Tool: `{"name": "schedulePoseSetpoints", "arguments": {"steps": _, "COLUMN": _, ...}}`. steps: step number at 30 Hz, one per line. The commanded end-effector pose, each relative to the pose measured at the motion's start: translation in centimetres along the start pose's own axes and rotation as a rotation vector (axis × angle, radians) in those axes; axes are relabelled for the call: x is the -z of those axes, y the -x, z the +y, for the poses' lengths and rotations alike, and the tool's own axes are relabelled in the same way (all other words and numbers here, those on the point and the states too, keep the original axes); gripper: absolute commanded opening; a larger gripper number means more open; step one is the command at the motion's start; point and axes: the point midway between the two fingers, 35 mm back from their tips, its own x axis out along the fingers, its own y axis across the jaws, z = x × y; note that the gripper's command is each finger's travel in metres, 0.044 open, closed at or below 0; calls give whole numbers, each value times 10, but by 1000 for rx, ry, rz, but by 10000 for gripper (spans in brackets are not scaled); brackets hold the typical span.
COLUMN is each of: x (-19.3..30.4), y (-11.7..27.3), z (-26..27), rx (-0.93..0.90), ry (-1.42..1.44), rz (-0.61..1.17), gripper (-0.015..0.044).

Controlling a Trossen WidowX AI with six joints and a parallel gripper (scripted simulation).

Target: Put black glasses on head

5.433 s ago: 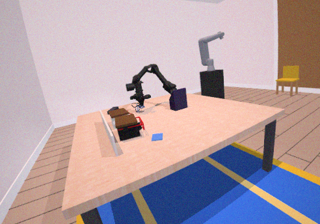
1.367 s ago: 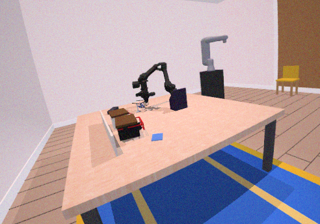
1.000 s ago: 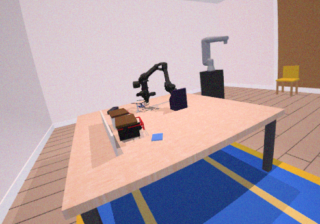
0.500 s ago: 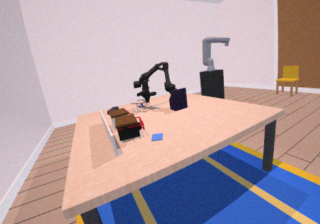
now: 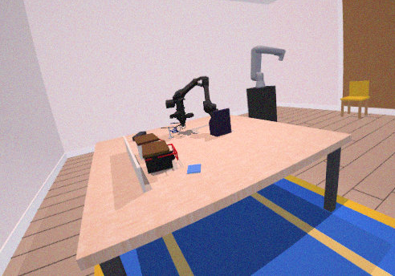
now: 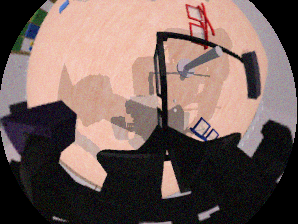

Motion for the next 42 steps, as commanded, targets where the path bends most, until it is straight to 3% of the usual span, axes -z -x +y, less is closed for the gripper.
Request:
{"name": "schedulePoseSetpoints", "arguments": {"steps": 1, "x": 3, "y": -1, "z": 3, "rx": -6, "ry": 4, "rz": 3, "gripper": 0}}
{"name": "schedulePoseSetpoints", "arguments": {"steps": 30, "x": -5, "y": 0, "z": 3, "rx": -7, "ry": 4, "rz": 3, "gripper": 0}}
{"name": "schedulePoseSetpoints", "arguments": {"steps": 42, "x": -11, "y": 40, "z": 3, "rx": -14, "ry": 4, "rz": -1, "gripper": 0}}
